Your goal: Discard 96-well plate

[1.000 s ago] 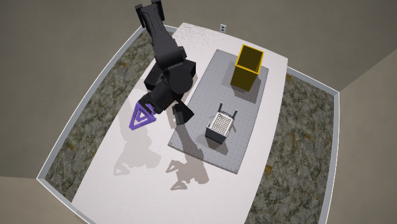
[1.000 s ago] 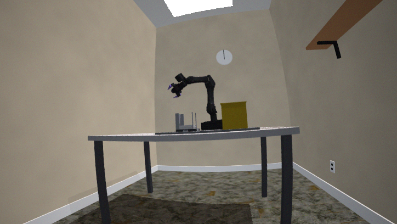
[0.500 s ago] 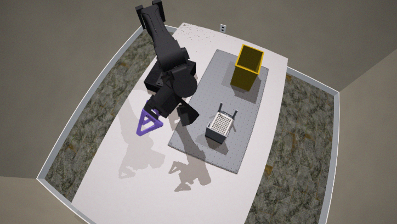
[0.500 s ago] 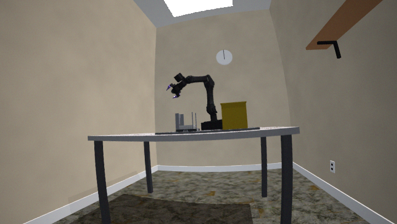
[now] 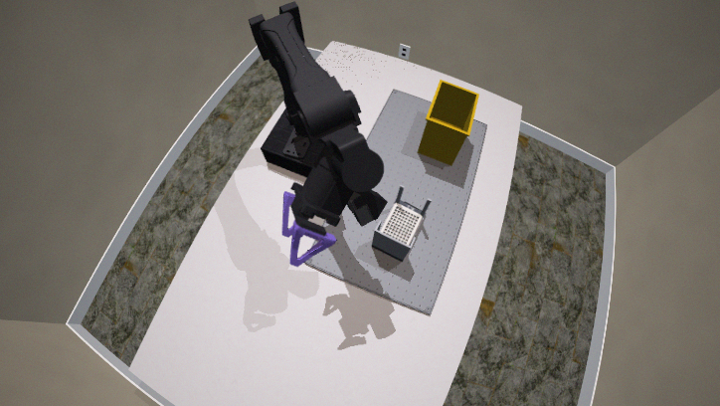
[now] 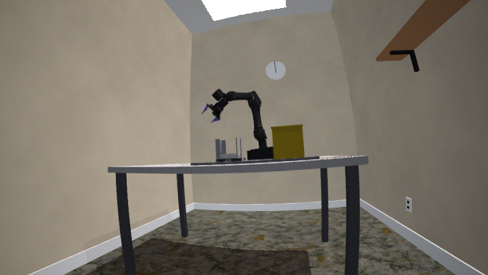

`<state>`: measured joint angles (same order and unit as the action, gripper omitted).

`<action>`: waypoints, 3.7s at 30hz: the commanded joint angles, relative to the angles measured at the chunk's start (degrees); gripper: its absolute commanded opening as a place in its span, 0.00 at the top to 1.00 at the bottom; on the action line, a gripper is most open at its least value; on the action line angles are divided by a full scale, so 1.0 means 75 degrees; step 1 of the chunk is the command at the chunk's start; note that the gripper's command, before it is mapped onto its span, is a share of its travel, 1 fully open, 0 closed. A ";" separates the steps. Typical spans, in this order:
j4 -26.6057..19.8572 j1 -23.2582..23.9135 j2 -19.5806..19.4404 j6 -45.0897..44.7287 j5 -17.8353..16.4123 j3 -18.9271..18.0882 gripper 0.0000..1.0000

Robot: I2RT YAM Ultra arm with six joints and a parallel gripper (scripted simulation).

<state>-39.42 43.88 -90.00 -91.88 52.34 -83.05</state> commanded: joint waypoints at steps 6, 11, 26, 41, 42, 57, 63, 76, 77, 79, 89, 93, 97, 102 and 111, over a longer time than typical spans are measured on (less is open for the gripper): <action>-0.0881 -0.0436 -0.0562 -0.0224 -0.0864 -0.0730 0.00; -0.1340 -0.0550 -0.0820 -0.0457 -0.1387 -0.1061 0.00; -0.2525 -0.1105 -0.1662 -0.0725 -0.2601 -0.1888 0.00; -0.3714 -0.1576 -0.2437 -0.1171 -0.3865 -0.2717 0.00; -0.3712 -0.1576 -0.2379 -0.1158 -0.3865 -0.2714 0.00; -0.4903 -0.2040 -0.3208 -0.1596 -0.5132 -0.3443 0.00; -0.5434 -0.2086 -0.3544 -0.1884 -0.5632 -0.4001 0.00; -0.6094 -0.2503 -0.3708 -0.2002 -0.6400 -0.4303 0.00; -0.6095 -0.2503 -0.3711 -0.2000 -0.6400 -0.4309 0.00; -0.6095 -0.2448 -0.3764 -0.1999 -0.6400 -0.4311 0.00; -0.6093 -0.2408 -0.3766 -0.1997 -0.6400 -0.4285 0.00; -0.6093 -0.2408 -0.3767 -0.1997 -0.6400 -0.4287 0.00; -0.6093 -0.2408 -0.3767 -0.1997 -0.6400 -0.4287 0.00; -0.6093 -0.2408 -0.3767 -0.1997 -0.6400 -0.4287 0.00; -0.6093 -0.2408 -0.3767 -0.1997 -0.6400 -0.4288 0.00</action>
<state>-84.07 25.67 -119.37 -106.50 5.30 -114.32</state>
